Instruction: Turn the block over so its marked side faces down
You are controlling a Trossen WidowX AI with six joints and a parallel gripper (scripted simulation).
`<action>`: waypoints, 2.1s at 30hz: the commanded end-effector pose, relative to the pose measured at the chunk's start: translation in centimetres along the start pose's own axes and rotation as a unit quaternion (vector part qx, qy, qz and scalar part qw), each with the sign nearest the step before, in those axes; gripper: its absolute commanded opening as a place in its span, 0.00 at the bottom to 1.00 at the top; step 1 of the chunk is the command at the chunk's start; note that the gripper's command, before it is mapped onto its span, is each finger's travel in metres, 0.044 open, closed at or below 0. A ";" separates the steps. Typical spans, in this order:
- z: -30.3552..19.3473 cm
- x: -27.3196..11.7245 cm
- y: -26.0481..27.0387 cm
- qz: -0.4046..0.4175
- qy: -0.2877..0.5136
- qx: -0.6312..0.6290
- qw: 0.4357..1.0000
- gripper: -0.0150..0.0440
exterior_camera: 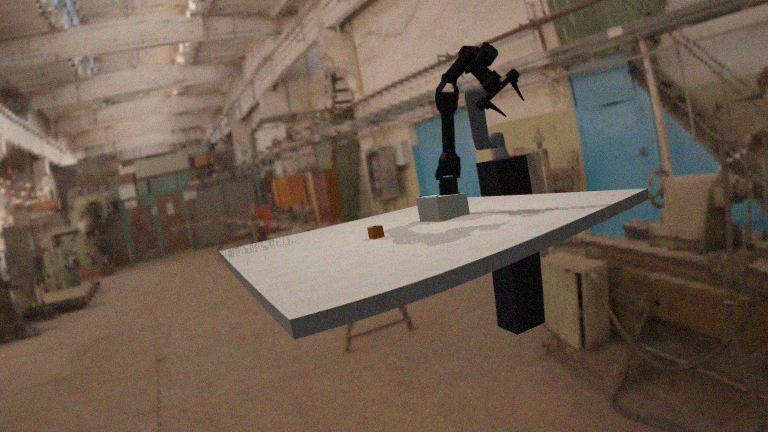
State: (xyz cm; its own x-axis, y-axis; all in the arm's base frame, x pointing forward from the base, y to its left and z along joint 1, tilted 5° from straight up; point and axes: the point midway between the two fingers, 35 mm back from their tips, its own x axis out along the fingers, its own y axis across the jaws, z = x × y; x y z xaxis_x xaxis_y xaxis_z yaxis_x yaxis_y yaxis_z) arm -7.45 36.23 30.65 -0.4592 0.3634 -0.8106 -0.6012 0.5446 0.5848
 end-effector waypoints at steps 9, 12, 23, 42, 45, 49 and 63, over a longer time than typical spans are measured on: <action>9.3 -0.3 -8.8 -0.059 -0.073 0.060 0.994 1.00; 11.9 -0.8 -12.6 -0.078 -0.093 0.088 0.989 1.00; 17.2 -3.4 -27.0 -0.139 -0.144 0.182 0.963 1.00; 10.9 -7.6 -53.1 -0.258 -0.118 0.306 0.909 1.00; 8.1 -7.8 -56.6 -0.269 -0.100 0.325 0.901 1.00; 7.2 -7.8 -57.4 -0.271 -0.095 0.330 0.899 1.00; 6.9 -4.8 -59.3 -0.271 -0.095 0.330 0.899 1.00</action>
State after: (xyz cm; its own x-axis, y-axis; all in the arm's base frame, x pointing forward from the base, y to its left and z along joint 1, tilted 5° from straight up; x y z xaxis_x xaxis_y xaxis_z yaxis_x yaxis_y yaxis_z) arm 35.26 7.58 0.86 -0.0485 0.0038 -0.9988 -0.1486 0.9888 0.0110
